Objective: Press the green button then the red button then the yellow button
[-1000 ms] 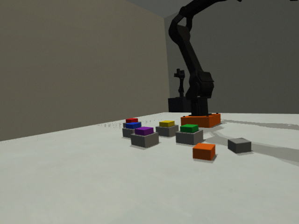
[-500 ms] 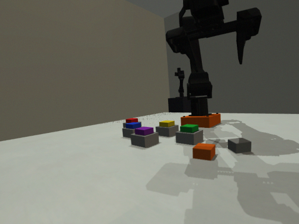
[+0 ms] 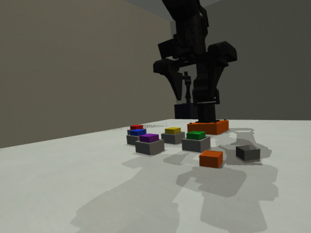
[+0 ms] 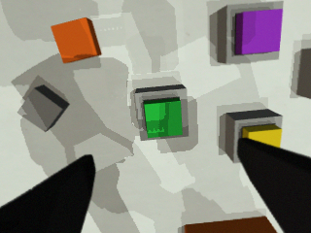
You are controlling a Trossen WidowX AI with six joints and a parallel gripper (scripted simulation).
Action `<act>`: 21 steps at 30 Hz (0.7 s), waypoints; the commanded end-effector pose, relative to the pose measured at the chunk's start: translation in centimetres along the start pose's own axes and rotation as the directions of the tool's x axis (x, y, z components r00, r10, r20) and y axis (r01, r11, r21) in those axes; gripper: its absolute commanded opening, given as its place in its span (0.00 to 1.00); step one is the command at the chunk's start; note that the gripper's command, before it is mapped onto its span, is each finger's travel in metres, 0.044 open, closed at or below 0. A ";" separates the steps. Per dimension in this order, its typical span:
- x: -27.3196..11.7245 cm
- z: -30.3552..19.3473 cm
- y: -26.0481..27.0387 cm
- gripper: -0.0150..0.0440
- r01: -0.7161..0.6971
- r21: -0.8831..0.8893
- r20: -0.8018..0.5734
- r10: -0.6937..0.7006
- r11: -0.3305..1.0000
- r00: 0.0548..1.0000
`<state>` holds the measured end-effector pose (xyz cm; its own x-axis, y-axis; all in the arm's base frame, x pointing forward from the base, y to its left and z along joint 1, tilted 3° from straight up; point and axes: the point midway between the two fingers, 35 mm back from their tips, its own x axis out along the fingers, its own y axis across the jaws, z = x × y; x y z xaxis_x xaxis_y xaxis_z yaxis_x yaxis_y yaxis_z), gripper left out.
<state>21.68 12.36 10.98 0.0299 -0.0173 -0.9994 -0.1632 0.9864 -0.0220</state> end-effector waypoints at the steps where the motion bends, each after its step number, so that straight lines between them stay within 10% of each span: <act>1: 4.1 -0.6 -0.3 0.67 0.014 0.005 -0.030 -0.014 1.000 0.999; 10: 4.8 -0.7 -0.4 0.29 0.014 0.005 -0.030 -0.014 1.000 0.999; 21: 5.2 -0.7 -0.4 0.29 0.014 0.005 -0.030 -0.014 1.000 0.999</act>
<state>21.22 11.85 6.10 0.0036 -0.0327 -0.9995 -0.1558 0.9872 -0.0329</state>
